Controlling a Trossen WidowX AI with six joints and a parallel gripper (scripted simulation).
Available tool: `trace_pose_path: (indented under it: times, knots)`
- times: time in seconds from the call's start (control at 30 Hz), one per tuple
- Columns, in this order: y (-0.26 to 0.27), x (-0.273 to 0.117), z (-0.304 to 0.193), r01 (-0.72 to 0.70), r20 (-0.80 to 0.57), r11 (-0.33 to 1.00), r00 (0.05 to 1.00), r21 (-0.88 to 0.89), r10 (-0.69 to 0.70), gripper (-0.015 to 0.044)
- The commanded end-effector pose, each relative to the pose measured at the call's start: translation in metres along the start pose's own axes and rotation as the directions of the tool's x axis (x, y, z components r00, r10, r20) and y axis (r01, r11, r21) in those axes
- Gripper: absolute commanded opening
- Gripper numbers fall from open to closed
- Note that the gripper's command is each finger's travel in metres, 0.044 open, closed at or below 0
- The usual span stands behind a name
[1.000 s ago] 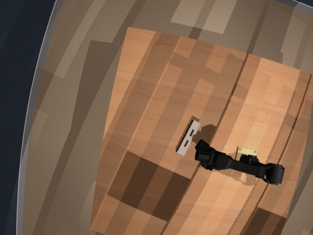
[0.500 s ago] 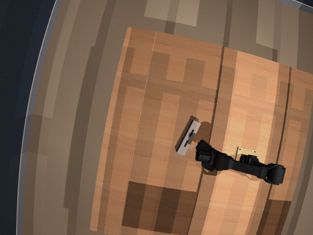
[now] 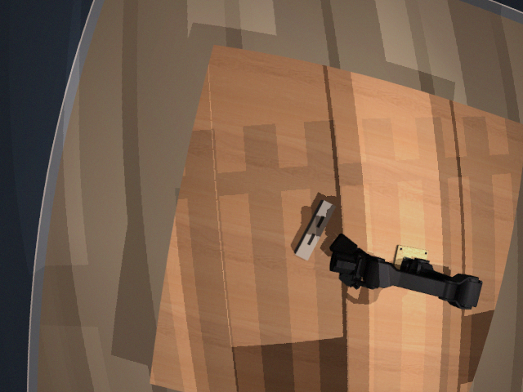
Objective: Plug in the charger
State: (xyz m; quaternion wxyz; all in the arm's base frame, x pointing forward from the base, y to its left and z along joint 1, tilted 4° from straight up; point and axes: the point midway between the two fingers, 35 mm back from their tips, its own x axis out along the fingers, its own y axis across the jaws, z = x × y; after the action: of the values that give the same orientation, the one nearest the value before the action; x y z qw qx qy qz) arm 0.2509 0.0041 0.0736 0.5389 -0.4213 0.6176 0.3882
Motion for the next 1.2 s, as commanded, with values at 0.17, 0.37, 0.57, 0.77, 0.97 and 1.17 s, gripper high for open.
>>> trace_pose_path:
  times: [0.17,0.37,0.57,0.77,0.97,1.17]
  knots:
    - [-0.002,0.002,0.003,-0.006,0.008,0.992,1.0,0.123,0.006,0.0]
    - [-0.003,0.005,0.005,-0.012,0.012,0.978,1.0,0.21,0.01,0.0]
    - [-0.004,0.007,0.006,-0.018,0.016,0.955,1.0,0.296,0.014,0.0]
    - [-0.006,0.01,0.008,-0.025,0.02,0.925,1.0,0.38,0.019,0.0]
    - [-0.007,0.013,0.01,-0.032,0.023,0.887,0.999,0.461,0.023,0.0]
    - [-0.008,0.016,0.012,-0.038,0.027,0.842,0.999,0.538,0.028,0.0]
